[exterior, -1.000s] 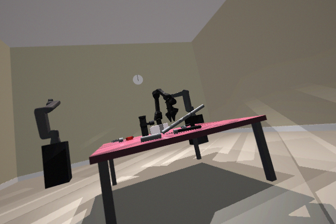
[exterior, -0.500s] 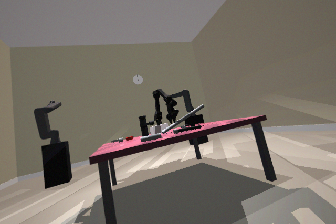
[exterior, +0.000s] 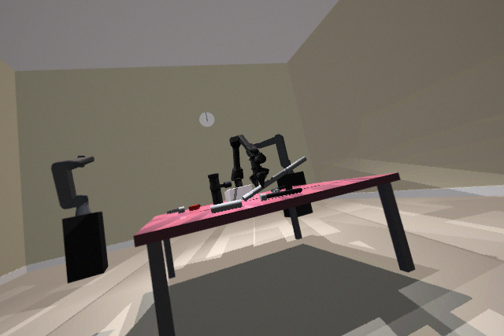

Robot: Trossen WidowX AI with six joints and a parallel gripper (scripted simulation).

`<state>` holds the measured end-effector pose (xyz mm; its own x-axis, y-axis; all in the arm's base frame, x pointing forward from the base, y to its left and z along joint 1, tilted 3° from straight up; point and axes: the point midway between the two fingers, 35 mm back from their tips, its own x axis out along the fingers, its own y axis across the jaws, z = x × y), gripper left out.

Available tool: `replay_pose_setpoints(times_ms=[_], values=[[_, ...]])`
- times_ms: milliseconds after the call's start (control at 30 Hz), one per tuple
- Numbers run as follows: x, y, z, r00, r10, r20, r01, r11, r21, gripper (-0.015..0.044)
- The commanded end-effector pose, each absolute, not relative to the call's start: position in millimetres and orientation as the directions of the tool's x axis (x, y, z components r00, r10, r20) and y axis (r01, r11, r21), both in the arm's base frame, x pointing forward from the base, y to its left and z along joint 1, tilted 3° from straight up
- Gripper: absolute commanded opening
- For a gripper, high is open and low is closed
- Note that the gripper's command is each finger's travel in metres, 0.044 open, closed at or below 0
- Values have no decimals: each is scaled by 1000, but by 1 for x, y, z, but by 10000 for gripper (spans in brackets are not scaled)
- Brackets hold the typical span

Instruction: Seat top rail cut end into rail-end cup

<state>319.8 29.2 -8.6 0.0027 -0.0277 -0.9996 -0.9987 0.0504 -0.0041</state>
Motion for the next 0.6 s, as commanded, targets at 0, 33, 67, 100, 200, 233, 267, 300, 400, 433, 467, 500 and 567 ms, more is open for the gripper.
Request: replay_pose_setpoints(times_ms=[0, 33, 67, 100, 200, 233, 267, 300, 400, 433, 467, 500, 567], values=[[315, 29, -21, -14, -25, -1000, -999, 47, 12, 440], [315, 29, -22, -14, -25, -1000, -999, 47, 12, 440], [315, 29, -24, -14, -25, -1000, -999, 47, 12, 440], [314, 29, -26, -14, -25, -1000, -999, 47, 13, 440], [314, 29, -30, -14, -25, -1000, -999, 47, 13, 440], [314, 29, -31, -14, -25, -1000, -999, 47, 13, 440], [314, 29, -31, -14, -25, -1000, -999, 47, 13, 440], [314, 29, -31, -14, -25, -1000, -999, 47, 13, 440], [314, 29, -31, -14, -25, -1000, -999, 47, 13, 440], [314, 29, -31, -14, -25, -1000, -999, 47, 13, 414], [314, 29, -31, -14, -25, -1000, -999, 47, 13, 387], [314, 29, -31, -14, -25, -1000, -999, 47, 13, 361], [314, 29, -31, -14, -25, -1000, -999, 47, 13, 309]])
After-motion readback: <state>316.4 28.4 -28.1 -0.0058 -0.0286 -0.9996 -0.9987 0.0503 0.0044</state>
